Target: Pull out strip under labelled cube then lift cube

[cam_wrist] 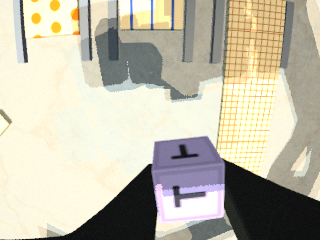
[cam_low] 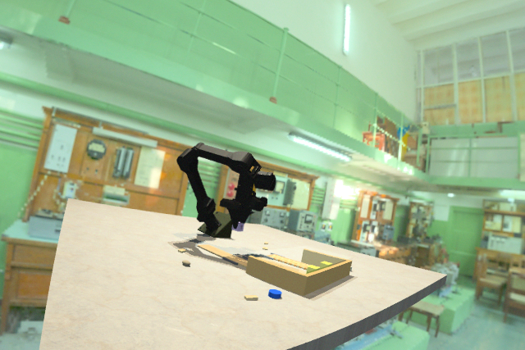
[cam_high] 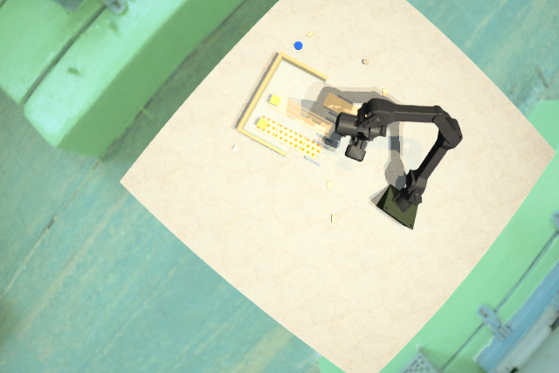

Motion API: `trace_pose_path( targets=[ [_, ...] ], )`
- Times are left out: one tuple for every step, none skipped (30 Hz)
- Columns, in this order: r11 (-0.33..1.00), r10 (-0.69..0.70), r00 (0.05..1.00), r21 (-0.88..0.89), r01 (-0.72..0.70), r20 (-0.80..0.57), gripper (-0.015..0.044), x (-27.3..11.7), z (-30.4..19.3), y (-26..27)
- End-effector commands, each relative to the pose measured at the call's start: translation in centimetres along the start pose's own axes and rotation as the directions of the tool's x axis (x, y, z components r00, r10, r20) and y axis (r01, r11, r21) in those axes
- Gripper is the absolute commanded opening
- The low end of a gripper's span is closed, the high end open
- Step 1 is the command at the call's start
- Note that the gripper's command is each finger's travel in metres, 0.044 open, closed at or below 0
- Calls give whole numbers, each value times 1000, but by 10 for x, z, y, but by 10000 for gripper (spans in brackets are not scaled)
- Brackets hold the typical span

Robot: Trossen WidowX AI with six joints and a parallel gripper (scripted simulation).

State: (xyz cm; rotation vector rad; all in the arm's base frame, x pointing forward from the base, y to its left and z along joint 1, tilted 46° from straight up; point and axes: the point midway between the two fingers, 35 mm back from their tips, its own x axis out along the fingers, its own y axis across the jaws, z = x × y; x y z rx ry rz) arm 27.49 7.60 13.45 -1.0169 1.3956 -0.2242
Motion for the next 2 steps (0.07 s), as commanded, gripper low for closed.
trace_pose_path(
  targets=[
    [1000, 4, 1000, 2, -4, -3, 0, 0, -1, 1],
    [1000, 4, 1000, 2, -4, -3, 0, 0, -1, 1]
  ],
)
